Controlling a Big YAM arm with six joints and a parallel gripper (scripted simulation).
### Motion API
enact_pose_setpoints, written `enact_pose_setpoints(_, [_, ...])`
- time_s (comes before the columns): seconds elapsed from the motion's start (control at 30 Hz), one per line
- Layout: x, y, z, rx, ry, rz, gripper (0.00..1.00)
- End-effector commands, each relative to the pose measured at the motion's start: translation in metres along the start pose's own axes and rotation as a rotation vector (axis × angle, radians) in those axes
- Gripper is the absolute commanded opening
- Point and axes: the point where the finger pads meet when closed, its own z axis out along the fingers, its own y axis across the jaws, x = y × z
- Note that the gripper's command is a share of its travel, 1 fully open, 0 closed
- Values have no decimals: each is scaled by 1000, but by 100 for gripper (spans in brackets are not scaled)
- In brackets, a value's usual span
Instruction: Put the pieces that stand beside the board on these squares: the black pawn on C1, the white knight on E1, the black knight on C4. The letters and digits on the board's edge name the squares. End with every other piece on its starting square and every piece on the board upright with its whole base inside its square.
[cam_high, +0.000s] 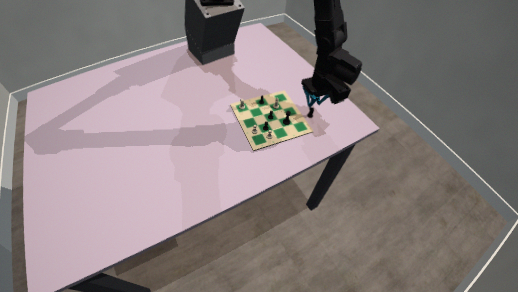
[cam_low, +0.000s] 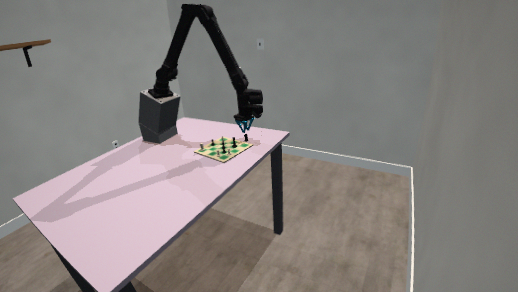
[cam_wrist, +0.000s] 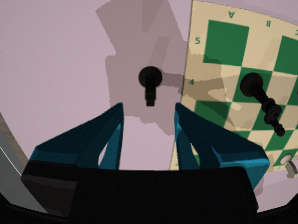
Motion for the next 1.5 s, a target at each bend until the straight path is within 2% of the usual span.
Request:
enact_pose_setpoints(0.0, [-19, 1, 4, -10, -31, 5, 37])
enact_pose_setpoints(0.33, [-18, 1, 4, -9, -30, 4, 37])
enact_pose_setpoints(0.5, [1, -4, 8, 0, -3, 2, 37])
enact_pose_setpoints(0.6, [3, -3, 8, 0, -3, 1, 37])
enact_pose_setpoints(1.47, [2, -1, 7, -2, -6, 2, 37])
